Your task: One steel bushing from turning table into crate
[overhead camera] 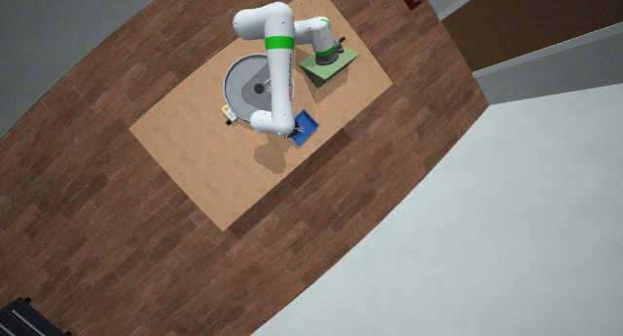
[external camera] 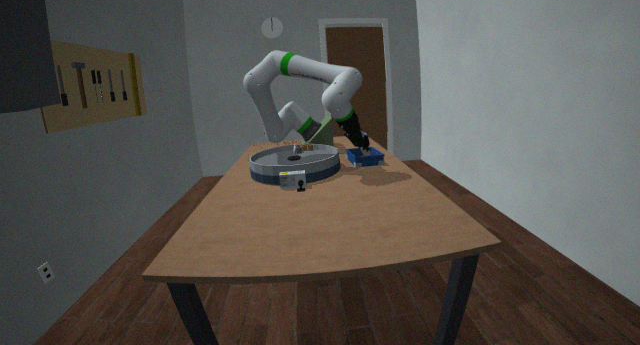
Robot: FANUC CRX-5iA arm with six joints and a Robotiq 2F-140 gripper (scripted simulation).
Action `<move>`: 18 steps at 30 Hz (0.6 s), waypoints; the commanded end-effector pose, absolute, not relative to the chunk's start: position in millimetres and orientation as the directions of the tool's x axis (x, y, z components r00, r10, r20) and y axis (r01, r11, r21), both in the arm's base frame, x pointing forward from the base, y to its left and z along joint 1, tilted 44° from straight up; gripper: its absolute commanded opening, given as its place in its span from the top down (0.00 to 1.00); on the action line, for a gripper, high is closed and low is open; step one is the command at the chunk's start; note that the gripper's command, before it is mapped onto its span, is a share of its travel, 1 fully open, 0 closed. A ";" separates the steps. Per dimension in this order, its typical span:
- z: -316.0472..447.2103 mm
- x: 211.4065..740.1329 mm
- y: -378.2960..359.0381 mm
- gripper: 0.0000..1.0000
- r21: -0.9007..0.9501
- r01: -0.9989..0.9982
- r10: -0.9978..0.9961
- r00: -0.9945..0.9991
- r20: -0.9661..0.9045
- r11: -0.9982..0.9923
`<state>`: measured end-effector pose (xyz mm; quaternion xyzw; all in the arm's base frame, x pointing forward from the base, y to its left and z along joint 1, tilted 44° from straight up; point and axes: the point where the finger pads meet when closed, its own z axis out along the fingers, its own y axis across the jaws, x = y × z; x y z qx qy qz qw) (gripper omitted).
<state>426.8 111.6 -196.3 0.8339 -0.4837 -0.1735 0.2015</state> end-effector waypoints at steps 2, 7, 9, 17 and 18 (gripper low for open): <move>-196.2 426.9 111.9 0.93 0.504 -0.737 -0.876 0.472 -0.094 -0.451; -196.2 426.9 111.9 0.93 0.504 -0.737 -0.876 0.472 -0.094 -0.451; -196.2 426.9 111.9 0.93 0.504 -0.737 -0.876 0.472 -0.094 -0.451; -195.8 427.0 112.3 0.93 0.504 -0.737 -0.876 0.472 -0.094 -0.451; -195.2 427.0 112.9 0.93 0.504 -0.737 -0.876 0.472 -0.094 -0.451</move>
